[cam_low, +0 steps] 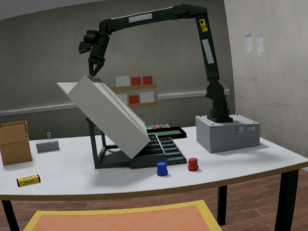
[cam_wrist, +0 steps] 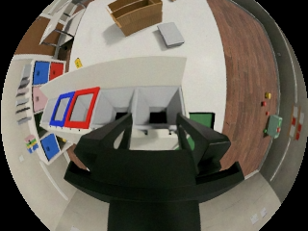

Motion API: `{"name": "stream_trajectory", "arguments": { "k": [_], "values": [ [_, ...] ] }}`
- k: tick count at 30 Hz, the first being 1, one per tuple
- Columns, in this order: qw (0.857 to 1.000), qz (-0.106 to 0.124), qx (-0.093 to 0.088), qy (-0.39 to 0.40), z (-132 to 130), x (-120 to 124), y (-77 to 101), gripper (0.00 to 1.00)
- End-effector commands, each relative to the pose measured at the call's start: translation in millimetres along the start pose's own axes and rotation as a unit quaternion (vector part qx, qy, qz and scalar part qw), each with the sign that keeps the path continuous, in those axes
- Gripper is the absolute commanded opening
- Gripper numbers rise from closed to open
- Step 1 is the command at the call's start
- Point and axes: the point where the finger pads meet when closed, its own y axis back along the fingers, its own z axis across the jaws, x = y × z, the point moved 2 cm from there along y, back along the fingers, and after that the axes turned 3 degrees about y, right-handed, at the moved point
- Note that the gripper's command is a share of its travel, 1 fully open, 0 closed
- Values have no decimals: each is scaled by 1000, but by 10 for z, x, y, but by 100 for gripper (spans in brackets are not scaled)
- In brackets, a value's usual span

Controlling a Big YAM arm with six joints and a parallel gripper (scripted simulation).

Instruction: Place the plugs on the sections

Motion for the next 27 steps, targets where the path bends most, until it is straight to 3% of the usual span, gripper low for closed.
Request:
{"name": "stream_trajectory", "arguments": {
  "k": [1, 21, 27],
  "values": [
    [1000, -7, 2, 1, -3, -37, 52, 59],
    [1000, -7, 2, 1, -3, -37, 52, 59],
    [1000, -21, 7, 6, -17, -132, 177, 59]
  ]
}}
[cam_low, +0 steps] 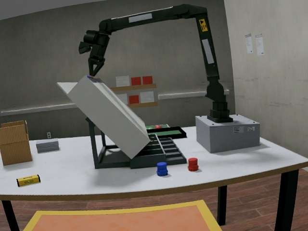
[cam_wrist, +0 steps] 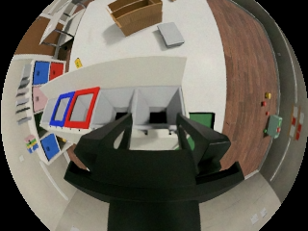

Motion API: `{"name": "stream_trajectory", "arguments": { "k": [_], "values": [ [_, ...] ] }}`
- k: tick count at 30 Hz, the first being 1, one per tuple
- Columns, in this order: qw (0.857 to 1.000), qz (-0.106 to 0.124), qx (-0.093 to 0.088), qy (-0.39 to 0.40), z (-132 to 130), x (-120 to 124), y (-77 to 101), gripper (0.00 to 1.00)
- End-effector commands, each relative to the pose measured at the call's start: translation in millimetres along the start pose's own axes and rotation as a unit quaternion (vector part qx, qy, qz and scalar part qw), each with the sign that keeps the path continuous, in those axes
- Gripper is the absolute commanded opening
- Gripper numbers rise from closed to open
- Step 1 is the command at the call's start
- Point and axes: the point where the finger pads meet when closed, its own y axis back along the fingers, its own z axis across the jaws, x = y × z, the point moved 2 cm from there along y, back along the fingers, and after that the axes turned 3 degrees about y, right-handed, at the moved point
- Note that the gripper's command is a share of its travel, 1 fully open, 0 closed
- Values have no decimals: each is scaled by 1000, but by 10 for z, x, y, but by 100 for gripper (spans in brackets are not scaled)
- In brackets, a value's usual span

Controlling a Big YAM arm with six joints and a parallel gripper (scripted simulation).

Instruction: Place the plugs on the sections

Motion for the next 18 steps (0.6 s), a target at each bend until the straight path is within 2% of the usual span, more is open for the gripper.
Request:
{"name": "stream_trajectory", "arguments": {
  "k": [1, 9, 18],
  "values": [
    [1000, -23, 8, 7, -19, -147, 198, 59],
    [999, -42, 15, 13, -37, -274, 364, 59],
    [999, -42, 14, 13, -37, -272, 363, 59]
  ]
}}
